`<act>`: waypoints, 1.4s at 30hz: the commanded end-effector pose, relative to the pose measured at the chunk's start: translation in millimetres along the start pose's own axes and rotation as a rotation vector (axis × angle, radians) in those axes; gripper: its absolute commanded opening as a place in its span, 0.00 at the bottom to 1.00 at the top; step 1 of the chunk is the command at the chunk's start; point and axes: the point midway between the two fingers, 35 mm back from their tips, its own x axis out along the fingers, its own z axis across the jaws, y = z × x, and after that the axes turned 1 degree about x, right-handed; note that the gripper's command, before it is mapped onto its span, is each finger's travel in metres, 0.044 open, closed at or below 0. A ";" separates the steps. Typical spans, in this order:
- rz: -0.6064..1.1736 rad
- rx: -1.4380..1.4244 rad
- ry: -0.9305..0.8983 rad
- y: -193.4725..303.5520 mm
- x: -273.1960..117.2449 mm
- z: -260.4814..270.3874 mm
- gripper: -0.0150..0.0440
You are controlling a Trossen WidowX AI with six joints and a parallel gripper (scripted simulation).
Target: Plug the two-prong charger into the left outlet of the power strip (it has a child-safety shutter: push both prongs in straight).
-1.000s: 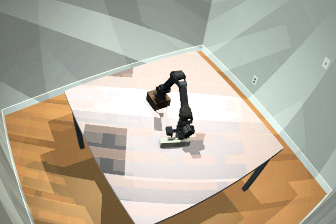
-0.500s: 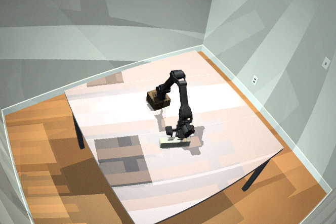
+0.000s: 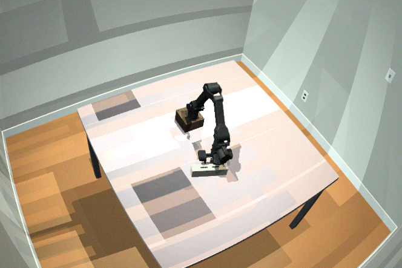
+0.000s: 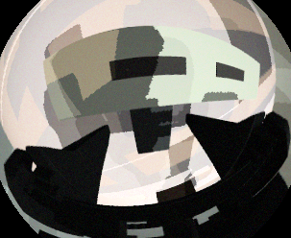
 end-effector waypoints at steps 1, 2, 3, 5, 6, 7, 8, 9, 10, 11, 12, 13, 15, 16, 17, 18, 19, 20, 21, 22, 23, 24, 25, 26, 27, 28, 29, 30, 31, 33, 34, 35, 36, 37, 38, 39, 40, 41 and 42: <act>-0.001 0.005 0.002 1.8 0.8 -0.3 1.00; -0.002 0.004 0.001 2.1 0.8 -0.3 1.00; -0.003 0.004 0.001 2.4 0.9 -0.3 1.00; -0.004 0.004 0.001 2.9 0.9 -0.3 1.00; -0.004 0.004 0.001 3.1 0.9 -0.3 1.00; -0.004 0.004 0.001 3.4 0.9 -0.3 1.00; -0.004 0.004 0.001 4.0 0.9 -0.2 1.00; -0.004 0.004 0.001 4.7 1.0 -0.2 1.00; -0.004 0.004 0.001 5.5 1.0 -0.2 1.00; -0.004 0.004 0.001 6.5 1.0 -0.1 1.00; -0.004 0.004 0.001 7.6 1.0 -0.1 1.00; -0.003 0.004 0.001 8.7 1.0 0.0 1.00; -0.003 0.004 0.001 10.9 1.1 0.0 1.00; -0.003 0.004 0.001 12.0 1.1 0.1 1.00; -0.003 0.004 0.001 13.1 1.2 0.1 1.00; -0.003 0.004 0.001 14.2 1.2 0.1 1.00; -0.003 0.004 0.001 15.3 1.3 0.2 1.00; -0.003 0.004 0.001 16.3 1.3 0.2 1.00; -0.003 0.004 0.001 17.4 1.3 0.2 1.00; -0.003 0.004 0.001 18.5 1.4 0.3 1.00; -0.003 0.004 0.001 19.6 1.4 0.3 1.00; -0.003 0.004 0.001 20.7 1.5 0.3 1.00; -0.003 0.004 0.001 21.8 1.6 0.3 1.00; -0.003 0.004 0.001 23.0 1.6 0.3 1.00; -0.002 0.004 0.001 24.1 1.7 0.3 1.00; -0.002 0.004 0.001 25.2 1.7 0.3 1.00; -0.002 0.004 0.001 26.3 1.8 0.4 1.00; -0.002 0.004 0.001 27.4 1.9 0.4 1.00; -0.002 0.004 0.001 28.5 2.0 0.4 1.00; -0.002 0.004 0.001 30.7 2.1 0.4 1.00; -0.002 0.004 0.001 31.8 2.2 0.4 1.00; -0.002 0.004 0.001 32.9 2.3 0.3 1.00; -0.002 0.004 0.001 34.1 2.4 0.3 1.00; -0.002 0.004 0.001 35.2 2.4 0.3 1.00; -0.002 0.004 0.001 36.3 2.5 0.3 1.00; -0.002 0.004 0.001 37.4 2.6 0.3 1.00; -0.002 0.004 0.001 38.5 2.7 0.3 1.00; -0.002 0.004 0.001 39.7 2.8 0.3 1.00; -0.001 0.004 0.001 40.8 2.9 0.2 1.00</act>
